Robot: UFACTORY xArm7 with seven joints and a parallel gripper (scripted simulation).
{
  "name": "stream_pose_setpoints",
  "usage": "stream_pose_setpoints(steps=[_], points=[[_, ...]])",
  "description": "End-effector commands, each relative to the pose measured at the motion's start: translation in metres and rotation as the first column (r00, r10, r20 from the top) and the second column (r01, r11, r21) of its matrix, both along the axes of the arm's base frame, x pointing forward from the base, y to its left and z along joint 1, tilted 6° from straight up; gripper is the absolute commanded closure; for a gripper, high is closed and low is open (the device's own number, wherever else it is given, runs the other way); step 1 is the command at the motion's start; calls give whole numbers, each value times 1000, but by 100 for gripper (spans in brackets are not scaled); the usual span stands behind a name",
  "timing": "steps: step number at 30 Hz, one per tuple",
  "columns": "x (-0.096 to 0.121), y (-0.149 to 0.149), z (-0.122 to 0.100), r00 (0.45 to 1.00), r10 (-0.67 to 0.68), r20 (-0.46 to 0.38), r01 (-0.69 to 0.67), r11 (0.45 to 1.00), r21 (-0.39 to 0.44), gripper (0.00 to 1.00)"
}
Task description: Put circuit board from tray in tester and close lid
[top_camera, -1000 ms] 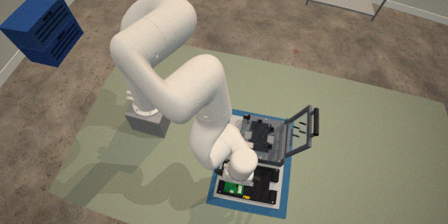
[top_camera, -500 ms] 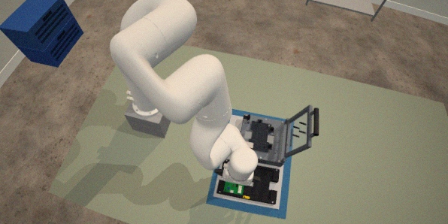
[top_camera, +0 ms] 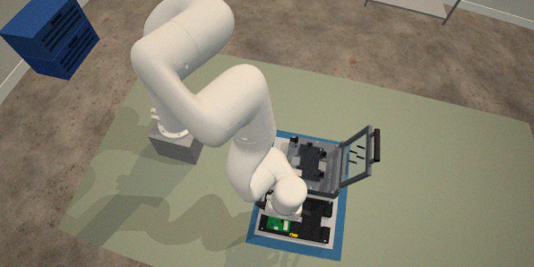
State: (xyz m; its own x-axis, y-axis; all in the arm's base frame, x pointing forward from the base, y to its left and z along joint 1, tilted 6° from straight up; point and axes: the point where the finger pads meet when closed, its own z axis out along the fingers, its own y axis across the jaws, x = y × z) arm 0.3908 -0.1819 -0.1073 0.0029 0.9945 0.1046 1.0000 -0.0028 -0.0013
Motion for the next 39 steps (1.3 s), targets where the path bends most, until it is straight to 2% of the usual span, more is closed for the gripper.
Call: stream_pose_setpoints(steps=[1, 39], points=[[2, -1, 3, 1000, 0, 4, 1, 1000, -3, 21], [2, -4, 28, 1000, 0, 4, 1, 1000, -3, 21]])
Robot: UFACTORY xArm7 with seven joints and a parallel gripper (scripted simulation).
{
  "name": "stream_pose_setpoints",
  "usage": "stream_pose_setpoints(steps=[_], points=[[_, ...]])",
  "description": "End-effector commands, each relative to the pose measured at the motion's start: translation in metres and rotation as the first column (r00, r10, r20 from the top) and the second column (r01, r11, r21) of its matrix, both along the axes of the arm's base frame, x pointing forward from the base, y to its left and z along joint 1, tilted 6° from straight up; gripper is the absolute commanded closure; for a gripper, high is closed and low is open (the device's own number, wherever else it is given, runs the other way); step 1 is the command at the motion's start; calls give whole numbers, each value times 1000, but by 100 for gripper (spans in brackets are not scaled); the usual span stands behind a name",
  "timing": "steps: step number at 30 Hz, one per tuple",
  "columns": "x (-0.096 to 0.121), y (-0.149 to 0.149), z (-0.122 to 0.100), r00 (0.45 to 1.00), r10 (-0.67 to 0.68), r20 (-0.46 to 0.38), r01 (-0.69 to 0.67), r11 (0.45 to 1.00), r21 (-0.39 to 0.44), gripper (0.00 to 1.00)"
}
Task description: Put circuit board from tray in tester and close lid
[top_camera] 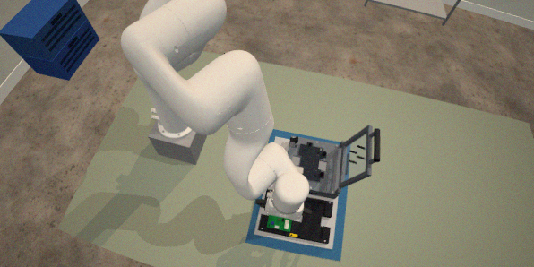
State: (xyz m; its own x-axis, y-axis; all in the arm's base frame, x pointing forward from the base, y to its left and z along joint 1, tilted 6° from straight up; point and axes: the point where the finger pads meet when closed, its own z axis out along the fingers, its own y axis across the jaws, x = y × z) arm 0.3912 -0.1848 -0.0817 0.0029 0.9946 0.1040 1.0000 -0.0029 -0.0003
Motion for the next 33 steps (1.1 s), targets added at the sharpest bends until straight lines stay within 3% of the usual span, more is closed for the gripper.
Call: stream_pose_setpoints(steps=[1, 22, 33], points=[[1, -1, 3, 1000, 0, 3, 0, 1000, -2, 21], [1, -1, 6, 1000, 0, 3, 0, 1000, -2, 21], [1, -3, 24, 1000, 0, 3, 0, 1000, -2, 21]])
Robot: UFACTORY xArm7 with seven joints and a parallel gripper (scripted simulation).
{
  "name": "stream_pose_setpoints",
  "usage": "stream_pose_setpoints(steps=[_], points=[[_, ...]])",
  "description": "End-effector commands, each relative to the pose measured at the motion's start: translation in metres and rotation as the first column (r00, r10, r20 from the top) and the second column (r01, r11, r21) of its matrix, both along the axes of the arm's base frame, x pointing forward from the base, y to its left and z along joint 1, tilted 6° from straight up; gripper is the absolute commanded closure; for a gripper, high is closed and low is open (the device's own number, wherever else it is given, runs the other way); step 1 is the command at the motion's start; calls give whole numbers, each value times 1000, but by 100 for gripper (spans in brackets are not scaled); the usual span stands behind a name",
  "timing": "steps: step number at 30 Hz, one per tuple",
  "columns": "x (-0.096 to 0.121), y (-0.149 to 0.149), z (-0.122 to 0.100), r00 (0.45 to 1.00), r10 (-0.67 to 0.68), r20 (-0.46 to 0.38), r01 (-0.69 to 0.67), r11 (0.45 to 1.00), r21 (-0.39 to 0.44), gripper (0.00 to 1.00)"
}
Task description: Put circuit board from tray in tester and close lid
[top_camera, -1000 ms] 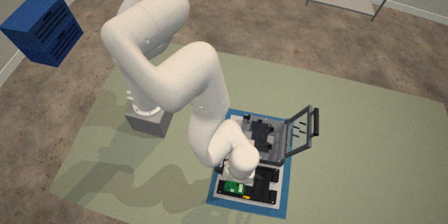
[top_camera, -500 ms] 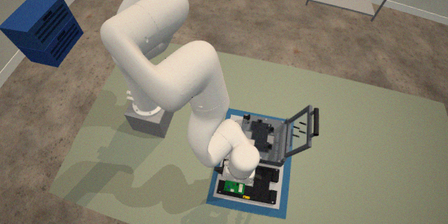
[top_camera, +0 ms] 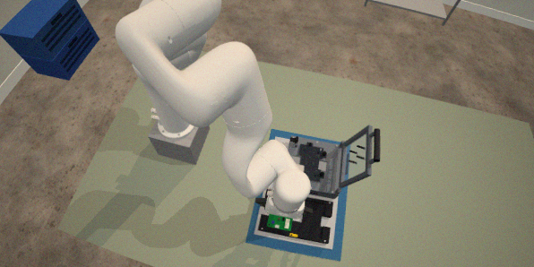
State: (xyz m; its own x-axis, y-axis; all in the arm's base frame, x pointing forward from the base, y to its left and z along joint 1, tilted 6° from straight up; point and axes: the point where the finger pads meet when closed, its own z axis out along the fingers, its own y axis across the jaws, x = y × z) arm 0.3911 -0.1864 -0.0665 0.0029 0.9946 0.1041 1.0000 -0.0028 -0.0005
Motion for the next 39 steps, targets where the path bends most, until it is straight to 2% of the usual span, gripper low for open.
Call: stream_pose_setpoints(steps=[1, 20, 39], points=[[1, -2, 11, 1000, 0, 4, 0, 1000, -2, 21], [1, -6, 54, 1000, 0, 4, 0, 1000, -2, 21], [1, -7, 59, 1000, 0, 4, 0, 1000, -2, 21]])
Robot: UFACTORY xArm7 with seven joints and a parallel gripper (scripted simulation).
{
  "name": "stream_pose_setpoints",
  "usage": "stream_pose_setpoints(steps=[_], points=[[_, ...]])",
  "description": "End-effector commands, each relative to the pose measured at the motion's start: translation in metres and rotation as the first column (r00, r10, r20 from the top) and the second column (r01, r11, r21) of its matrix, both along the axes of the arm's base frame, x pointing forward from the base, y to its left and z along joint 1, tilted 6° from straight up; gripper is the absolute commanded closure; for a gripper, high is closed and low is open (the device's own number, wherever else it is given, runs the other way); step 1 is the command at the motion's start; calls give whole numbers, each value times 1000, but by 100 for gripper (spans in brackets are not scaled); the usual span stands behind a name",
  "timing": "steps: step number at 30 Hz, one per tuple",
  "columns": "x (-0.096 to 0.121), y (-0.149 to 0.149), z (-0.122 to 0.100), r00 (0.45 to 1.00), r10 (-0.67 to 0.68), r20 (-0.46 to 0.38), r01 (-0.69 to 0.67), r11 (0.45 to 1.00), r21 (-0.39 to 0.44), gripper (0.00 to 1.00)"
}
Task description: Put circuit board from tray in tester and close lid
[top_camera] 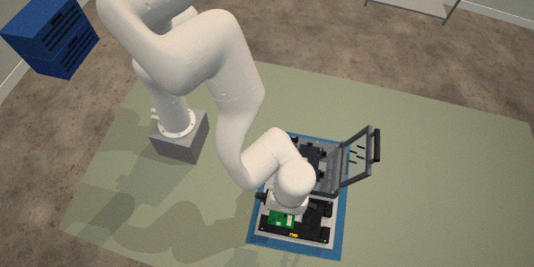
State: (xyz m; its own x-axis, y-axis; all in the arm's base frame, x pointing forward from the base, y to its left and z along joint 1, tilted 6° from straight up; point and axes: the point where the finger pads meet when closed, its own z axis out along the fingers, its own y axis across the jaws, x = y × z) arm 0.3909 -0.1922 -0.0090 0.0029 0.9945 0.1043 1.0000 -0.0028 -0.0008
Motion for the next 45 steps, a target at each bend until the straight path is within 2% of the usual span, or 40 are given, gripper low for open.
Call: stream_pose_setpoints(steps=[1, 25, 45], points=[[1, -1, 1, 1000, 0, 4, 0, 1000, -2, 21], [1, -1, 1, 1000, 17, 6, -17, 1000, -2, 21], [1, -1, 1, 994, 112, 15, -112, 994, -3, 21]])
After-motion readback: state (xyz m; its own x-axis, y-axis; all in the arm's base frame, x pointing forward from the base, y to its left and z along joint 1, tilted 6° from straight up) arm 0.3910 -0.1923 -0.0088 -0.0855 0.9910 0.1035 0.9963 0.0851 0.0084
